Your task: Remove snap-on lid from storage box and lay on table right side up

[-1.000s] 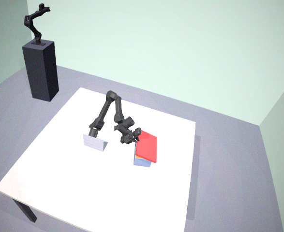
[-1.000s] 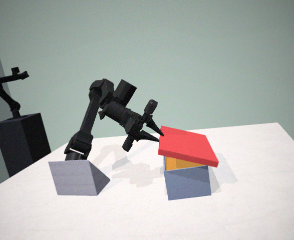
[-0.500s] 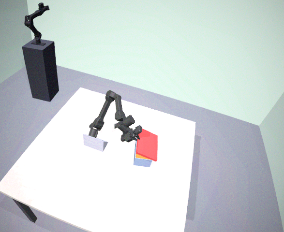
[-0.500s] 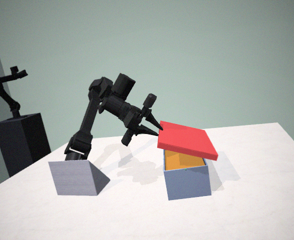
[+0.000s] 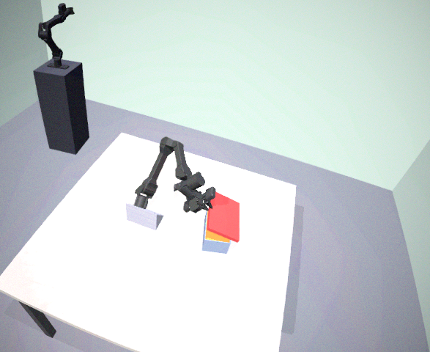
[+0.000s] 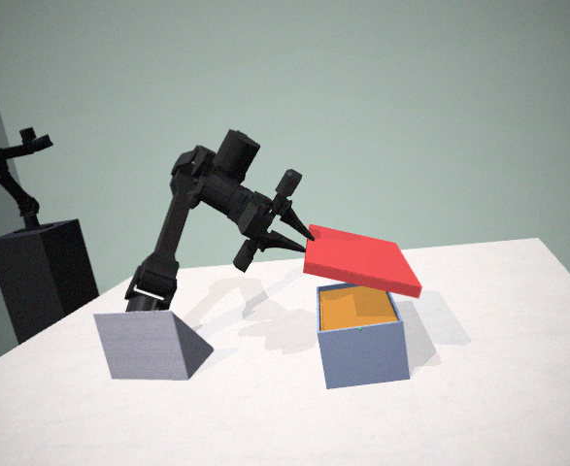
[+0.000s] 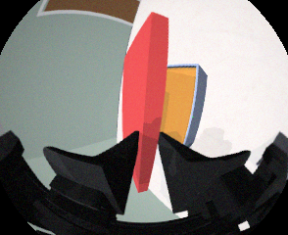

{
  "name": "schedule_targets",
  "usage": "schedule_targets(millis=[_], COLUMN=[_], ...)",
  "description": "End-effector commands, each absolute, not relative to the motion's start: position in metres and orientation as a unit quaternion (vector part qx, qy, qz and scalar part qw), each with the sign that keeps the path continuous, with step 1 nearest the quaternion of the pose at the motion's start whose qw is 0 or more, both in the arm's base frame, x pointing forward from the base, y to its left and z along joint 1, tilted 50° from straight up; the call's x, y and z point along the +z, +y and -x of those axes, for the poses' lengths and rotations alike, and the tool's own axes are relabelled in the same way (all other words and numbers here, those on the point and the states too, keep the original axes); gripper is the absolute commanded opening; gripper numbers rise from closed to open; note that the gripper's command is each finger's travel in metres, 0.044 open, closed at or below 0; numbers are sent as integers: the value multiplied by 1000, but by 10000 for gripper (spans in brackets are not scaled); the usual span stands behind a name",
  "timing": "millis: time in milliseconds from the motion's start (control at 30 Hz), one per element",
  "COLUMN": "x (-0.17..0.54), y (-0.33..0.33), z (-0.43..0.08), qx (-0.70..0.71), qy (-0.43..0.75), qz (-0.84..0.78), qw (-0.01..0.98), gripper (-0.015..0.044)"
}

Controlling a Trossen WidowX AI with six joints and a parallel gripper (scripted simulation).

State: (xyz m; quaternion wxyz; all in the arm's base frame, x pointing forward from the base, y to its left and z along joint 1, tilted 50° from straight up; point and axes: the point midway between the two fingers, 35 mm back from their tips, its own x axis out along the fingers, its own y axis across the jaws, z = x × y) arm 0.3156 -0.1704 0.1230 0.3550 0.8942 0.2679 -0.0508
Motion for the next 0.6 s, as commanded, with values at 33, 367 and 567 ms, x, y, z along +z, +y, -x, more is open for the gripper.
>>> schedule_targets(millis=[33, 367, 567], x=[130, 138, 143], y=[-179, -189, -195], z=[-314, -312, -311], qx=[-48, -49, -49], qy=[264, 264, 264], qz=[-893, -893, -893], qw=[360, 360, 360], gripper=[0, 0, 0])
